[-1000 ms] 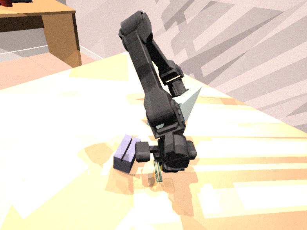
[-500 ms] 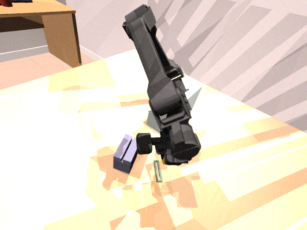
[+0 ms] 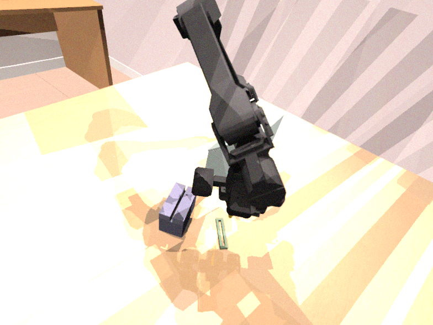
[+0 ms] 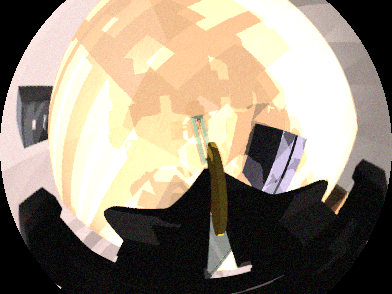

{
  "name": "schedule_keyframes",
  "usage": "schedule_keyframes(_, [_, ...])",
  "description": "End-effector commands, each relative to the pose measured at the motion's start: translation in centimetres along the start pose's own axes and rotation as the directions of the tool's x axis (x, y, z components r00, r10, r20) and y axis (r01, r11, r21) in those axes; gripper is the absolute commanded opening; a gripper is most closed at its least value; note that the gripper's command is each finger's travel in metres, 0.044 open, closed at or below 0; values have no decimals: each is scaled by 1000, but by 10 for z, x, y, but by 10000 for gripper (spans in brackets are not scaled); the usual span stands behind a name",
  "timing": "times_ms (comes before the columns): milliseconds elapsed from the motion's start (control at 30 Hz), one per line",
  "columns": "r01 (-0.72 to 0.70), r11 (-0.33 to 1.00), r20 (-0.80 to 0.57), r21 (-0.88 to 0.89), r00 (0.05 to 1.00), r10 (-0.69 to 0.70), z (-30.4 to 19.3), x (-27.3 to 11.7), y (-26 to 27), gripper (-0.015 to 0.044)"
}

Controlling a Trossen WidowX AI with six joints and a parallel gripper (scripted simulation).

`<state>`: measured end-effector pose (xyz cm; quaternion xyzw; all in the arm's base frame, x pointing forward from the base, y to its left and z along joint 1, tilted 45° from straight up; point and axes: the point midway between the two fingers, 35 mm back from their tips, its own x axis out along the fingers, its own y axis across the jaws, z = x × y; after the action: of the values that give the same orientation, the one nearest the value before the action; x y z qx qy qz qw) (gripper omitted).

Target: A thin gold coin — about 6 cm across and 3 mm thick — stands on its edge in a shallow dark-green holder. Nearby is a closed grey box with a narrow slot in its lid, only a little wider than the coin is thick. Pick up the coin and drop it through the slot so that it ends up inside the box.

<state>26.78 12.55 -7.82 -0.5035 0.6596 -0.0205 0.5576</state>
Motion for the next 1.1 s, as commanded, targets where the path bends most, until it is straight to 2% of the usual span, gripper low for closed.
schedule_keyframes(0, [-4,994,4,113,1000,3,-3,-2,0,0])
schedule_keyframes(167, [-4,973,4,229,1000,3,-6,-2,-1,0])
schedule_keyframes(1067, [-9,973,10,232,1000,7,-9,-3,-55,0])
